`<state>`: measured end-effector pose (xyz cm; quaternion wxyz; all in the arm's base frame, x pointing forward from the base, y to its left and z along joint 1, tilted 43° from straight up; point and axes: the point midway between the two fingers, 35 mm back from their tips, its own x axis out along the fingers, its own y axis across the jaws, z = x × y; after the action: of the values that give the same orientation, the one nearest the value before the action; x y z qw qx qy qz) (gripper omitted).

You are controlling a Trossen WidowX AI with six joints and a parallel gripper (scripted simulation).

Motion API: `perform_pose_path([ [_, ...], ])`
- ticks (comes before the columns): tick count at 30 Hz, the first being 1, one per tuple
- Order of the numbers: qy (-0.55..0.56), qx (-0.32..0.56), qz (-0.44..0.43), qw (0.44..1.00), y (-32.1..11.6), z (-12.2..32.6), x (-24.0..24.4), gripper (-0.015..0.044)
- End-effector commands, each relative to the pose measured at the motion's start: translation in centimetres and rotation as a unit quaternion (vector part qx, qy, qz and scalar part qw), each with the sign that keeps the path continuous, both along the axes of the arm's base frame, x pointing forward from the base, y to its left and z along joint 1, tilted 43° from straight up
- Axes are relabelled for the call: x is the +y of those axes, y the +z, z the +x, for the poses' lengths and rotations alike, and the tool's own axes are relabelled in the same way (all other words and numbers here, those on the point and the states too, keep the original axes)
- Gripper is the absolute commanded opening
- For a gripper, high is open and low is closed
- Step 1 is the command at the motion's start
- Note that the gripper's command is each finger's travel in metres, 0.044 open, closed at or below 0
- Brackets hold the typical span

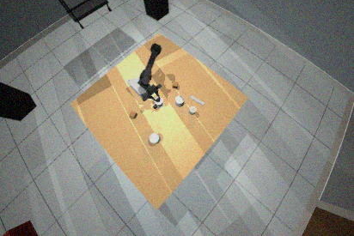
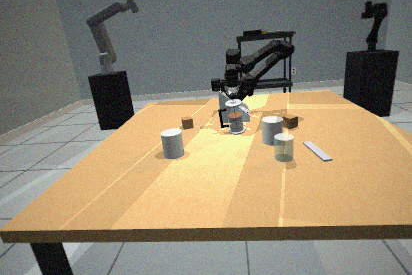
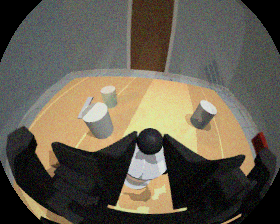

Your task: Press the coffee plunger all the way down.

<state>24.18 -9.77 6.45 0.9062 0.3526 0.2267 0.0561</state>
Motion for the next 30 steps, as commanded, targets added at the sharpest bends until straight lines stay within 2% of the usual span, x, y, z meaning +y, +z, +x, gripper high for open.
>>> perform_pose_path([
  [1,0.002,0.005,0.008,1.0,-0.29,0.04,0.25,0.0124],
  [19,-0.001,0.001,0.003,1.0,-0.09,0.06,-0.06,0.0124],
  [30,-0.001,0.001,0.003,1.0,-0.09,0.06,-0.06,0.0413],
])
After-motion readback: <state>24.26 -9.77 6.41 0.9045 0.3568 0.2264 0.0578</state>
